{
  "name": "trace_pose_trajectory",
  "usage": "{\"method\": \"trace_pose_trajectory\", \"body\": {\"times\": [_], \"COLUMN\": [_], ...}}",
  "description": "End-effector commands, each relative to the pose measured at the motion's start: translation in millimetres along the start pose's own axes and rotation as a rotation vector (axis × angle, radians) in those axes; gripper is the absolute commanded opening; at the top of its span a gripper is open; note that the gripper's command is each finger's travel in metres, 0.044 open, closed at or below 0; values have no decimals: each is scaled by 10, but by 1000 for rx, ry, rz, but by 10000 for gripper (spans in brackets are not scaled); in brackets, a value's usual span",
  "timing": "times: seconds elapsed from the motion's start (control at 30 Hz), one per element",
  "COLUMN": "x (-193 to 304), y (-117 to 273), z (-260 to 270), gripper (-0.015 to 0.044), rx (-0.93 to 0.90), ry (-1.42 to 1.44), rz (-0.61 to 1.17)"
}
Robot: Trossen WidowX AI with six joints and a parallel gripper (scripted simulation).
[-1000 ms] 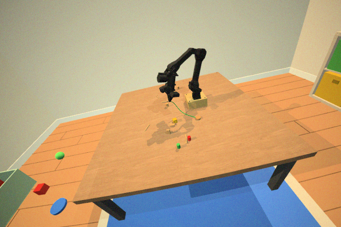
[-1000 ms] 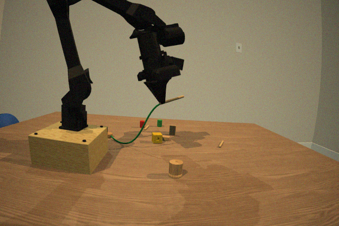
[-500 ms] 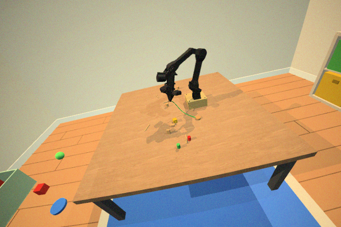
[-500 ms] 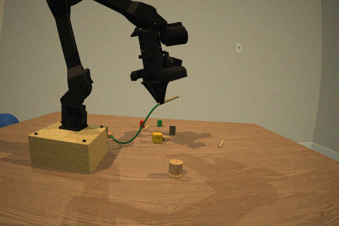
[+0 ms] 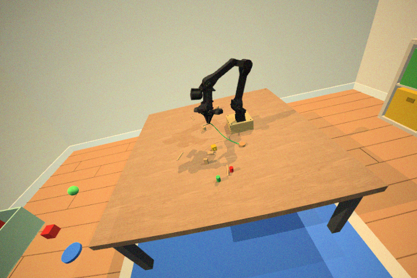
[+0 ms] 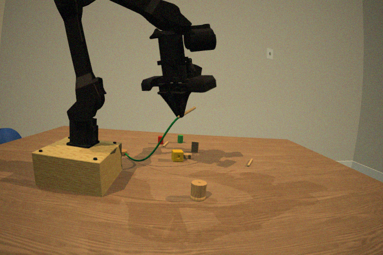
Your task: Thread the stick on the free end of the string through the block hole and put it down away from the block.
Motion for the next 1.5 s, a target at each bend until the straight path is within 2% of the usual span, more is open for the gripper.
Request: {"method": "trace_pose_trajectory", "body": {"times": [0.0,0.37,0.57,1.03,1.47], "x": [12,50,53,78,83], "y": [0,16,17,27,-29], "z": [-20,-86,-94,-164,-149], "gripper": [0,0,0,0,0], "rx": [-28,-118,-129,-255,-245], "ry": [74,353,389,789,794], "rz": [9,14,15,35,59]}}
Point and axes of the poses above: the point midway between the two fingers, 35 mm back from their tips, its own y axis back along the fingers, its own z axis across the jaws, x = y × z, the point moved 5 cm from there along y, back along the fingers, and after that the axes turned 9 degrees about -y, right-handed, at the moved point
